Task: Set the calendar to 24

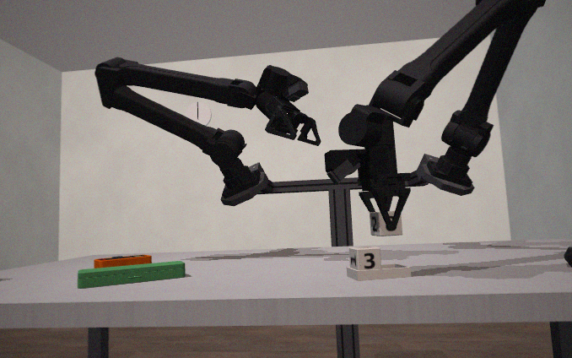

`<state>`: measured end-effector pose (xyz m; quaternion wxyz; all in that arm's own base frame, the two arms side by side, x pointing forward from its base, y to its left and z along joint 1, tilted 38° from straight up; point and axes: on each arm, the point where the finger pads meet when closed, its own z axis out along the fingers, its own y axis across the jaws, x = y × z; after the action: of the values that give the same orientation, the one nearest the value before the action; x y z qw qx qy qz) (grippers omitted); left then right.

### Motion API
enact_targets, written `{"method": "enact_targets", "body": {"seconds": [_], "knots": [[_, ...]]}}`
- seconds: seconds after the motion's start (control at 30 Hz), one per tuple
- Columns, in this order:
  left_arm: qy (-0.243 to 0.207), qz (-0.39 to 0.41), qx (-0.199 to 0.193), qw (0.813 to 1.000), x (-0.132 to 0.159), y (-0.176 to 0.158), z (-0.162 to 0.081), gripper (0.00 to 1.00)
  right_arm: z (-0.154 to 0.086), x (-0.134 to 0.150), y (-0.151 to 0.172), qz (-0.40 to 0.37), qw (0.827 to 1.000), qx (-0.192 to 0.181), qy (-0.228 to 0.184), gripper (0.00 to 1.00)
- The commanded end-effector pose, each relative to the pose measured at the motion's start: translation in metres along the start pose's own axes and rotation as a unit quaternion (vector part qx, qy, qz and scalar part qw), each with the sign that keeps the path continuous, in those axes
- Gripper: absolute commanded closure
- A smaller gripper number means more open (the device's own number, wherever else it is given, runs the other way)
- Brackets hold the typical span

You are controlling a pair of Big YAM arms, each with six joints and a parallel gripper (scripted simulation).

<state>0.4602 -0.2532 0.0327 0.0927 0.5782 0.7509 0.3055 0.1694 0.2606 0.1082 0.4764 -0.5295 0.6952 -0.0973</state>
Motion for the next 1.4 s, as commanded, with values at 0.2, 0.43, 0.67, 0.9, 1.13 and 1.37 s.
{"method": "enact_targets", "body": {"seconds": [0.2, 0.43, 0.67, 0.9, 1.13, 1.37], "knots": [[-0.031, -0.008, -0.003, 0.999, -0.032, -0.042, -0.011, 0.60, -0.015, -0.020, -0.015, 0.002, 0.999, -0.031, 0.042, 0.00], [-0.018, 0.003, 0.000, 1.000, -0.038, -0.124, 0.041, 0.60, -0.021, -0.020, -0.018, -0.009, 0.998, -0.040, 0.048, 0.00], [-0.010, 0.001, -0.008, 1.000, -0.033, -0.130, 0.058, 0.60, -0.020, -0.020, -0.017, -0.010, 0.998, -0.041, 0.049, 0.00], [-0.010, 0.079, -0.008, 0.997, -0.033, -0.131, 0.058, 0.60, -0.020, -0.020, -0.017, -0.010, 0.998, -0.041, 0.049, 0.00], [-0.010, 0.103, -0.010, 0.995, -0.033, -0.131, 0.058, 0.60, -0.018, -0.010, -0.010, -0.018, 0.997, -0.043, 0.053, 0.00], [-0.009, 0.102, -0.009, 0.995, -0.032, -0.131, 0.058, 0.60, -0.018, -0.010, -0.010, -0.018, 0.997, -0.043, 0.053, 0.00]]}}
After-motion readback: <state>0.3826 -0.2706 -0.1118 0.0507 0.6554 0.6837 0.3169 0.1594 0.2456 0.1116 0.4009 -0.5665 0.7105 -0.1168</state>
